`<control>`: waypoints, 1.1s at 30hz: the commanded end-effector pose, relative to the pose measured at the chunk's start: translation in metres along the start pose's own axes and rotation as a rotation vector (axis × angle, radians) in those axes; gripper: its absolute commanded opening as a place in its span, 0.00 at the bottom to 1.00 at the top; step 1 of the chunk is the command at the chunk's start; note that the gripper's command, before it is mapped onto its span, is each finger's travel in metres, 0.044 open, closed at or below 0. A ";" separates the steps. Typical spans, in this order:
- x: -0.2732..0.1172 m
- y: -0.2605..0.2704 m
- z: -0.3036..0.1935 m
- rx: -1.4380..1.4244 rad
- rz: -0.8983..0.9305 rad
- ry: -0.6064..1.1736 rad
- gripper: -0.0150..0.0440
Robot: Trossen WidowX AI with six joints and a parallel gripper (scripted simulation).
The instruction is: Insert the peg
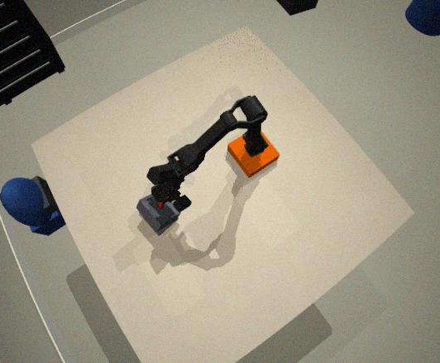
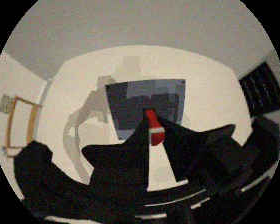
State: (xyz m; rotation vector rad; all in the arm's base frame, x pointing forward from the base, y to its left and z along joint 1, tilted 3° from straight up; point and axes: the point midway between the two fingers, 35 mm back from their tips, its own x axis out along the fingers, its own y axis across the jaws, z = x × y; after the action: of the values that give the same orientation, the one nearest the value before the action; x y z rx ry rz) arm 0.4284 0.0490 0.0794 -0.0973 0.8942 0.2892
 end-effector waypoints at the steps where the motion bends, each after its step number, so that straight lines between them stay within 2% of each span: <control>1: 0.004 -0.001 0.001 0.003 -0.003 0.000 0.25; 23: 0.006 0.000 0.000 0.000 0.000 -0.002 0.25; 33: 0.006 0.000 0.000 0.000 0.000 -0.002 0.70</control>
State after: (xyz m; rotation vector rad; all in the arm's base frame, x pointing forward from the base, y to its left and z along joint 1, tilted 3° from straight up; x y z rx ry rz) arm 0.4319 0.0503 0.0744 -0.0964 0.8925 0.2903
